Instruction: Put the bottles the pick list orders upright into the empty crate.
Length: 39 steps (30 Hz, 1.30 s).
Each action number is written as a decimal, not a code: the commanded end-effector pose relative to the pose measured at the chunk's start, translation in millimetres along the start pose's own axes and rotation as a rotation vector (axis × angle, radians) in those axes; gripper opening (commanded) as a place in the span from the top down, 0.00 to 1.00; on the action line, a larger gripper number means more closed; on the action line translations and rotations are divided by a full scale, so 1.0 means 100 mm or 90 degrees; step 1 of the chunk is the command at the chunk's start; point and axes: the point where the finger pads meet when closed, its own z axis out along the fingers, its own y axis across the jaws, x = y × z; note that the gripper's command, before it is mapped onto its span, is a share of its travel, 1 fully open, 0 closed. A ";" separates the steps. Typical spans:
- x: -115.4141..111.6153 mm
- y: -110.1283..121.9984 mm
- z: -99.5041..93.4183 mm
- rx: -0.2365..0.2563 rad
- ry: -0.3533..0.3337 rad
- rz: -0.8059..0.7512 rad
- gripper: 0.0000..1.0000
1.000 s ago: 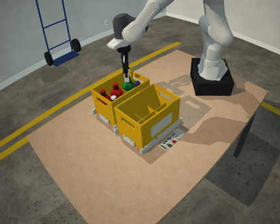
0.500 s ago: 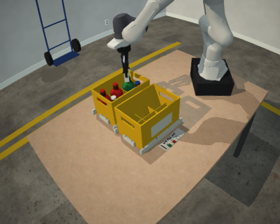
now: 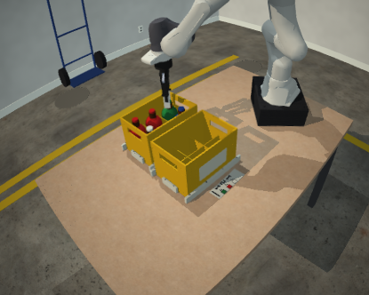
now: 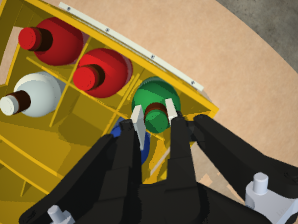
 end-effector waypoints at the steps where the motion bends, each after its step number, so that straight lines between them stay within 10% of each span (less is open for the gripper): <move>1: 0.00 0.01 -0.01 0.000 0.000 -0.002 1.00; 39: 0.00 0.01 -0.52 0.000 0.000 -0.002 1.00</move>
